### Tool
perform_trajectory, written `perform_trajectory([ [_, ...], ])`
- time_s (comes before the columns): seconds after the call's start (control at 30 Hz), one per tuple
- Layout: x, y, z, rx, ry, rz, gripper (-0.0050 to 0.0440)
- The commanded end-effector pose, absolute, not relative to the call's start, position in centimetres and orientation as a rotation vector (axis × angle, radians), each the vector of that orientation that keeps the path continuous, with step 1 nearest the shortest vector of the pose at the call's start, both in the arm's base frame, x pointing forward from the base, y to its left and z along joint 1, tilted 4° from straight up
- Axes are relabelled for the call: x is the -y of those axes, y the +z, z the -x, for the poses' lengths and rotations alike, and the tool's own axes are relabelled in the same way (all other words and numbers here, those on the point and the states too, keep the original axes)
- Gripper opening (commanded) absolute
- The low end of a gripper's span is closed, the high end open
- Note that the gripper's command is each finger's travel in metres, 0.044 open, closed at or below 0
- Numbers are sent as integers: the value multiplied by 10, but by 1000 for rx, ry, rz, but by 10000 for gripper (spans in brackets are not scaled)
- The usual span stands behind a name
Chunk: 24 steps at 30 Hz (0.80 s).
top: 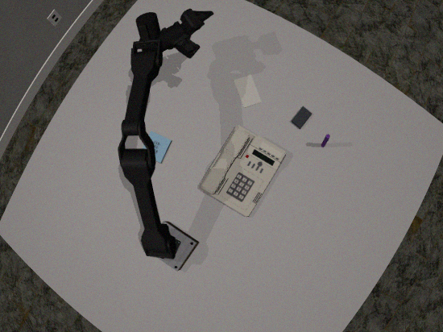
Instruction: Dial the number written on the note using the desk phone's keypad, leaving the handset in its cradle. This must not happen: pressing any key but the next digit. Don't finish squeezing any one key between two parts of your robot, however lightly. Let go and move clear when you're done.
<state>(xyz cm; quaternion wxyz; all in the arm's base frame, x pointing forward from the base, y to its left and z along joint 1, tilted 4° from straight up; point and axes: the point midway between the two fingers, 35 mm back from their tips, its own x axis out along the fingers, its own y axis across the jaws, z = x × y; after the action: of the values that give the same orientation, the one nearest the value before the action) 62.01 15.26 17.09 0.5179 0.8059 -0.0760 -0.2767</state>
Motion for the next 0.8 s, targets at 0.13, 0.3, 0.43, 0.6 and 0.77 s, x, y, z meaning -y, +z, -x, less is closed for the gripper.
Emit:
perform_trajectory([
  [0.13,-153,171,-620,182,-664,-1934,400],
  [0.3,-153,171,-620,182,-664,-1934,400],
  [0.43,-153,171,-620,182,-664,-1934,400],
  [0.6,-157,164,-615,117,-677,-1872,440],
  [0.77,-181,117,-565,-238,-717,-1540,440],
])
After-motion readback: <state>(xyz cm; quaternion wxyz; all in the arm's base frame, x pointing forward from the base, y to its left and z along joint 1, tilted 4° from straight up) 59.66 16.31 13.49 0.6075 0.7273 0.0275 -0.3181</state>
